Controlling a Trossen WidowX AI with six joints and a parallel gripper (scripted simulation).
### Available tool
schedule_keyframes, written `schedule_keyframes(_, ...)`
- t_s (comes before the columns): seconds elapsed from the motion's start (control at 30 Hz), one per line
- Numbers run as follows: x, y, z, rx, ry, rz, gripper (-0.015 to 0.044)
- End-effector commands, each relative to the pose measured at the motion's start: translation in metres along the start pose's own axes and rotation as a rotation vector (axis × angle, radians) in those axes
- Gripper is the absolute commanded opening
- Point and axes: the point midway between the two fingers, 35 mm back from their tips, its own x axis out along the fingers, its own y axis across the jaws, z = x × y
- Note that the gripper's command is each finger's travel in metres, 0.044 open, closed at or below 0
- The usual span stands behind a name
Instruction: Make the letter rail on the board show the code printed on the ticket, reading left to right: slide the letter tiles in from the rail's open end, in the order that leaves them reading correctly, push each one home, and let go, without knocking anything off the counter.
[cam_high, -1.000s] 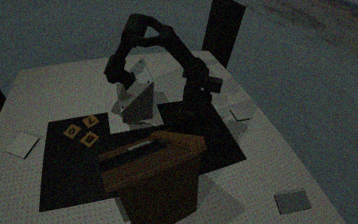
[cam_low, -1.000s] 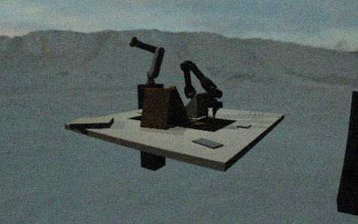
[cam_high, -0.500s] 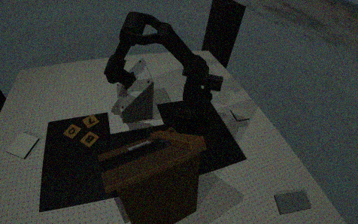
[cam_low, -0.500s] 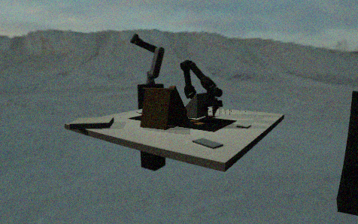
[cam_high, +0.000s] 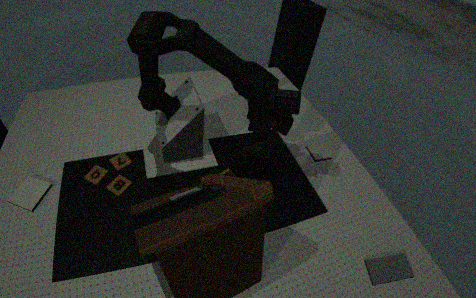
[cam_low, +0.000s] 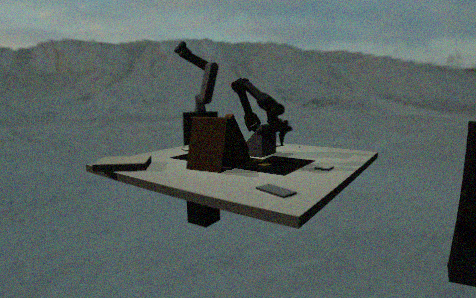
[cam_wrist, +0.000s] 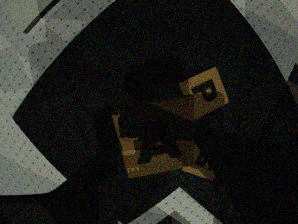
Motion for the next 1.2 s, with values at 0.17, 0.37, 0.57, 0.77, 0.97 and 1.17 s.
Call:
schedule_keyframes(0.17,-0.040,-0.036,0.026,0.093,-0.160,0.025,0.0000)
schedule_keyframes(0.37,-0.070,-0.065,0.037,0.158,-0.268,0.031,0.0000)
schedule_keyframes(0.57,-0.096,-0.094,0.038,0.200,-0.354,0.046,0.0000)
schedule_keyframes(0.77,-0.121,-0.124,0.032,0.237,-0.438,0.055,0.0000)
schedule_keyframes(0.97,-0.146,-0.154,0.023,0.274,-0.523,0.052,0.0000)
schedule_keyframes(1.17,-0.168,-0.182,0.010,0.307,-0.600,0.040,0.0000)
